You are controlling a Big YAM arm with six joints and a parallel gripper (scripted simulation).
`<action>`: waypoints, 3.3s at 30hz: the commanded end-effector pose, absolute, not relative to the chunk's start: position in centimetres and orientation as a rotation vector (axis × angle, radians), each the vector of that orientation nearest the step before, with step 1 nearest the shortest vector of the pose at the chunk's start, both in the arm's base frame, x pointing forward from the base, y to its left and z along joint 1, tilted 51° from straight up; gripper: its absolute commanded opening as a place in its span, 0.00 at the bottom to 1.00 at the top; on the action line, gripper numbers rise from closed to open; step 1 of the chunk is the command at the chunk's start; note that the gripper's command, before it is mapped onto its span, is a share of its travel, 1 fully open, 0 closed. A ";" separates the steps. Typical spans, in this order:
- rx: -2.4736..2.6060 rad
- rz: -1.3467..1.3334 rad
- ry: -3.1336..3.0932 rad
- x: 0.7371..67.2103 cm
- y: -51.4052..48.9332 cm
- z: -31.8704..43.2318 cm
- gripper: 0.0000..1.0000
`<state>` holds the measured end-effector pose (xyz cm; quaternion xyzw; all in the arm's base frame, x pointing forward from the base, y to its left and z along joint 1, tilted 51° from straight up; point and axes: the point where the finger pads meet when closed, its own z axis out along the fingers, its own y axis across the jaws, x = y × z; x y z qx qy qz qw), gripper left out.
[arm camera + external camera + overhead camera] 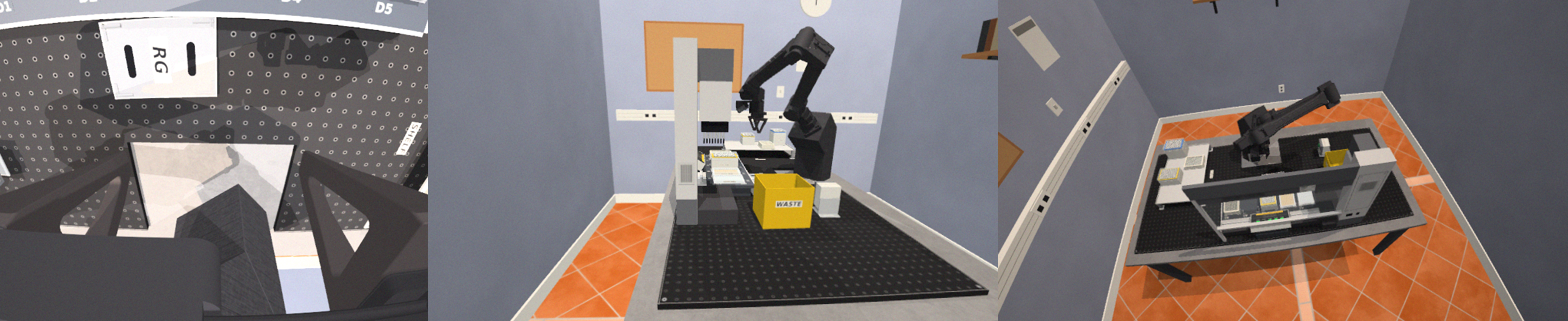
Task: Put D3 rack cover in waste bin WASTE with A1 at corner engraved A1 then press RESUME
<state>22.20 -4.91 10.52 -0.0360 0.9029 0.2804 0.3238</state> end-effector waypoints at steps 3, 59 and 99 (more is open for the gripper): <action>-0.073 0.749 2.374 21.5 -2.7 11.5 1.00; -0.082 0.732 2.359 36.3 -3.8 21.7 1.00; -0.068 0.748 2.377 37.8 -1.2 17.5 1.00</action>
